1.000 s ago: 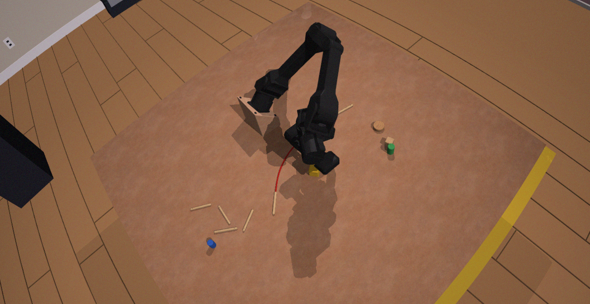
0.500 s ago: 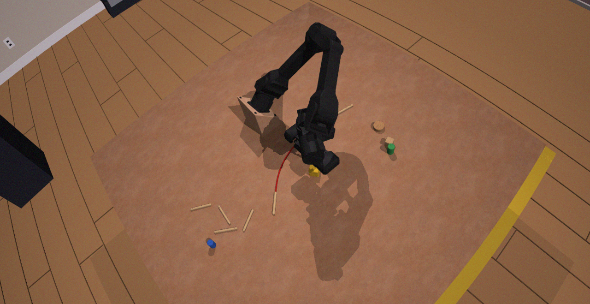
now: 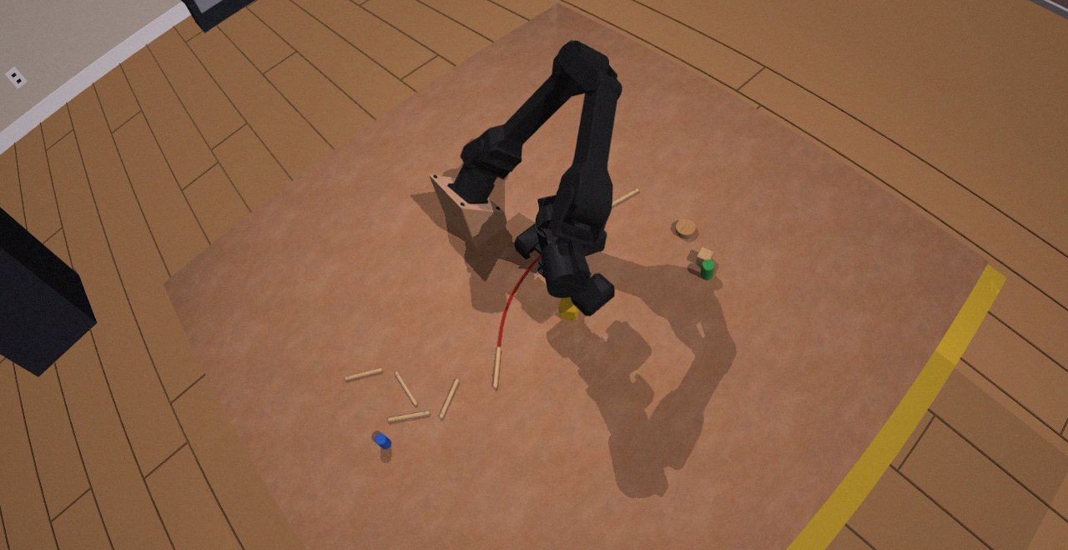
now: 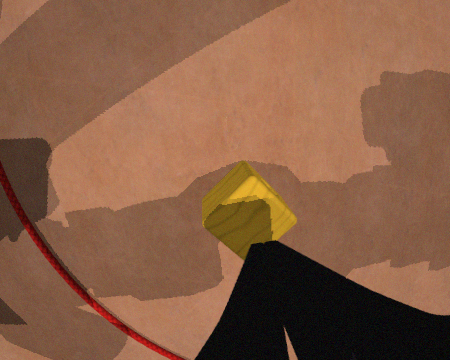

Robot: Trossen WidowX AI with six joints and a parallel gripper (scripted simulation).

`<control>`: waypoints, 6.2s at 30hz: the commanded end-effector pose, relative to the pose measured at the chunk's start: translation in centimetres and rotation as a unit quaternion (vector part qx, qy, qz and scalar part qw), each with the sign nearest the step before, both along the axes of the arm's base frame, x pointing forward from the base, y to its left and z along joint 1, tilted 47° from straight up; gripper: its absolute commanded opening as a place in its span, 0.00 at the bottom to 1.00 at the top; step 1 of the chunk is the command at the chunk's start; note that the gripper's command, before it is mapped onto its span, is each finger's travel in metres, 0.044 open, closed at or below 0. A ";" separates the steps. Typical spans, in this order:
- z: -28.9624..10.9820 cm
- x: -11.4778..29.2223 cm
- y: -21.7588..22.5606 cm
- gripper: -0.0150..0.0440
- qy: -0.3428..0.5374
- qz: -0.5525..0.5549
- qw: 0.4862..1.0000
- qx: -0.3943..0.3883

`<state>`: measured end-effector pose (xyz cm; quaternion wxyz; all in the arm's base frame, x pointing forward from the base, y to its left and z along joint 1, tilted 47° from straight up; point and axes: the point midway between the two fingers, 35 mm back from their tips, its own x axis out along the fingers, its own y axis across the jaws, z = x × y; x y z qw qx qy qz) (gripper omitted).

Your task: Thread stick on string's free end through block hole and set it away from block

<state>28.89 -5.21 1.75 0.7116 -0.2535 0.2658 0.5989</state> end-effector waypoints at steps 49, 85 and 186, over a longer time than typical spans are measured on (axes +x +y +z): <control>-5.5 -1.0 -5.7 0.79 0.410 -0.395 0.819 0.074; -10.9 -3.6 -9.9 0.46 0.656 -0.628 0.399 0.125; -12.5 -3.1 -8.5 0.25 0.653 -0.629 0.403 0.124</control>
